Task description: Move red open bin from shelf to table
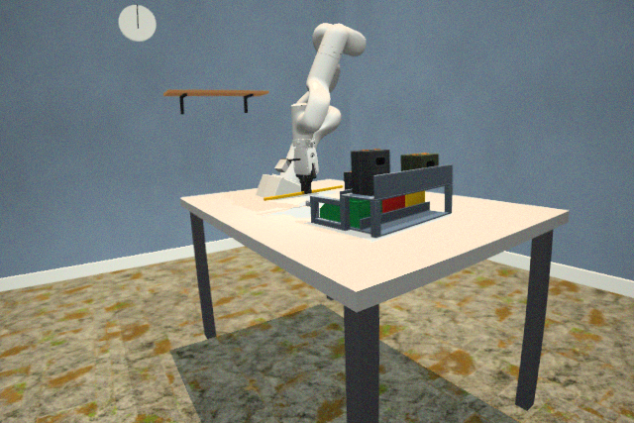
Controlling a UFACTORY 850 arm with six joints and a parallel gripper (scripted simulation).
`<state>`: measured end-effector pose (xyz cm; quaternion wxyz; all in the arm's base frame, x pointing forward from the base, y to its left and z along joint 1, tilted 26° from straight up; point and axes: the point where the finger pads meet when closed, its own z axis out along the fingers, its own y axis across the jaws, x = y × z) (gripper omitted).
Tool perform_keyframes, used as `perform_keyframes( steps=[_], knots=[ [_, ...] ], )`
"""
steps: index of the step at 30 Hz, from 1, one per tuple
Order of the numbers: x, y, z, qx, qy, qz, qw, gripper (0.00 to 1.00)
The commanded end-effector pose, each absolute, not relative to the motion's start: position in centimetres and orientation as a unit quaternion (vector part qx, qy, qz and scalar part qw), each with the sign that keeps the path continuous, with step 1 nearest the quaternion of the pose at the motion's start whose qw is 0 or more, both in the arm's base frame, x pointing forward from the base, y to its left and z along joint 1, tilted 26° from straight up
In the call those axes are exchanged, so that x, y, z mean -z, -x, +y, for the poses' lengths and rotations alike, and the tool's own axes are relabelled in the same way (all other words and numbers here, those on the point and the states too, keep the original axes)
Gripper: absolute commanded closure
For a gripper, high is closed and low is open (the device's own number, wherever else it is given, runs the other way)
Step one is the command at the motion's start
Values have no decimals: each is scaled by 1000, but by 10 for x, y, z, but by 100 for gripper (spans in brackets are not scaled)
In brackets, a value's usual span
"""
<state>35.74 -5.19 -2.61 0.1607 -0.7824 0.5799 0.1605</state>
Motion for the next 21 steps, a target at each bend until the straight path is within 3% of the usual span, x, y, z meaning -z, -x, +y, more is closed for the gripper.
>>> perform_keyframes(
  steps=[1,21],
  knots=[
    [26,-358,-52,-159,782,580,161,100],
    [44,-357,-43,-159,782,580,161,100]
  ],
)
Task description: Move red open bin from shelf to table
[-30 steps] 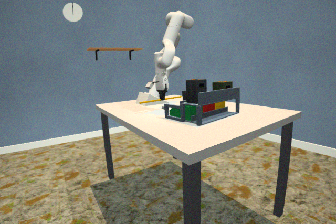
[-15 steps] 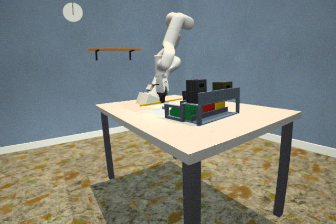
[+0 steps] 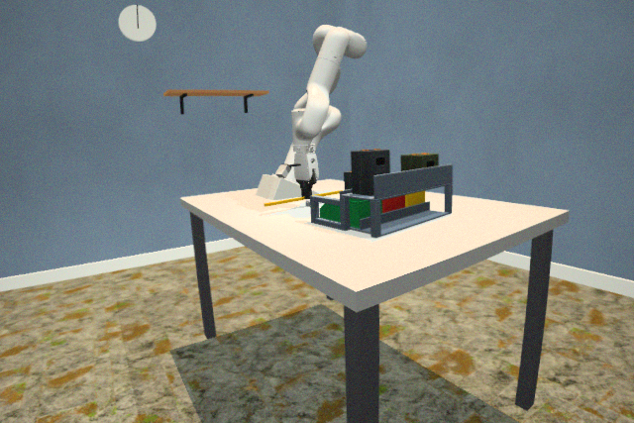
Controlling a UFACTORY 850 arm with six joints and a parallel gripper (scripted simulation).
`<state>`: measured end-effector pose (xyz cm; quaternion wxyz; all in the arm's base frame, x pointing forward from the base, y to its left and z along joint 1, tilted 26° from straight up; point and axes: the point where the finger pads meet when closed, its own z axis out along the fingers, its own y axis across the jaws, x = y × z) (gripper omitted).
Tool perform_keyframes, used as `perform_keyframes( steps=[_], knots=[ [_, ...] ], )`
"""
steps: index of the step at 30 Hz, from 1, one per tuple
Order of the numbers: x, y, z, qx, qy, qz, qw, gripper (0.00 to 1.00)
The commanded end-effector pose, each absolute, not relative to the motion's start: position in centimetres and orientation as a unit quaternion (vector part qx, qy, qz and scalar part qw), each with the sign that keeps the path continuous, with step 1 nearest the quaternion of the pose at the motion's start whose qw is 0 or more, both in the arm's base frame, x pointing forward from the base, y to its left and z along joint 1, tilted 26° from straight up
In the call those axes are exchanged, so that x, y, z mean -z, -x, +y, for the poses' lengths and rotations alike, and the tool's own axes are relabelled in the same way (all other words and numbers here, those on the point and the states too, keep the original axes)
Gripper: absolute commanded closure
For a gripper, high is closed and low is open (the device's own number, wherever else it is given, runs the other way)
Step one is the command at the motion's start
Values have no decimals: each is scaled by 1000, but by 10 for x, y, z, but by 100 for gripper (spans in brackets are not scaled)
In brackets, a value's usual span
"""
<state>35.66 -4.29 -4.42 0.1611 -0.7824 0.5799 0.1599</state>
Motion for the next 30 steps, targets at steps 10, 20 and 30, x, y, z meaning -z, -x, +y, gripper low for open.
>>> perform_keyframes(
  steps=[10,20,30],
  knots=[
    [62,-356,-34,-159,782,580,161,100],
    [65,-356,-33,-159,782,580,161,100],
    [71,-356,-30,-159,782,580,161,100]
  ],
)
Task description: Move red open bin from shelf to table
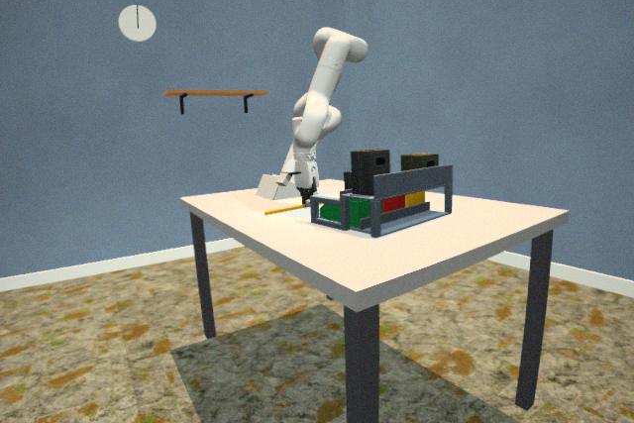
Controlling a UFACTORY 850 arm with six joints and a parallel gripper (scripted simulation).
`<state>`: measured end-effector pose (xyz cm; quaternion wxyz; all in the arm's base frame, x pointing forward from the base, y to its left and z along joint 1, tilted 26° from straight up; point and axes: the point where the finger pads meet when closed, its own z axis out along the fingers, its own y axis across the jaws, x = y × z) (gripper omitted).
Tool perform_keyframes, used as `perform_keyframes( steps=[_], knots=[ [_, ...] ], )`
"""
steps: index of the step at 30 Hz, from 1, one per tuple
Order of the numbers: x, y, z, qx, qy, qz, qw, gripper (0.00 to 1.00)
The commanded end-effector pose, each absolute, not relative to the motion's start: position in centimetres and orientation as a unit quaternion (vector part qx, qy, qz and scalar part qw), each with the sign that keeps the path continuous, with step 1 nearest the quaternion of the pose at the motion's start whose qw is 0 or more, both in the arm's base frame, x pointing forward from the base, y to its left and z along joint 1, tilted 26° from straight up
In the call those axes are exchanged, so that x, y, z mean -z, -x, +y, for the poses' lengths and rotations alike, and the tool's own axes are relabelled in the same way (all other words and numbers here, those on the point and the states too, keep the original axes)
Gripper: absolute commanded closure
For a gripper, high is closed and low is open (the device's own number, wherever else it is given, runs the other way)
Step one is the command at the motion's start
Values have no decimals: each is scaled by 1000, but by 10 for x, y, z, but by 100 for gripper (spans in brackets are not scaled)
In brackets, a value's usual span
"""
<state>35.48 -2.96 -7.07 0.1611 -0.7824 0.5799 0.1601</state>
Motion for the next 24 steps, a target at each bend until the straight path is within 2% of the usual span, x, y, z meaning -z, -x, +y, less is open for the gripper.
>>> perform_keyframes(
  steps=[1,5,6,24],
  knots=[
    [71,-356,-30,-159,782,580,161,100],
    [71,-356,-30,-159,782,580,161,100],
    [71,-356,-30,-159,782,580,161,0],
    [71,-356,-30,-159,782,580,161,0]
  ],
)
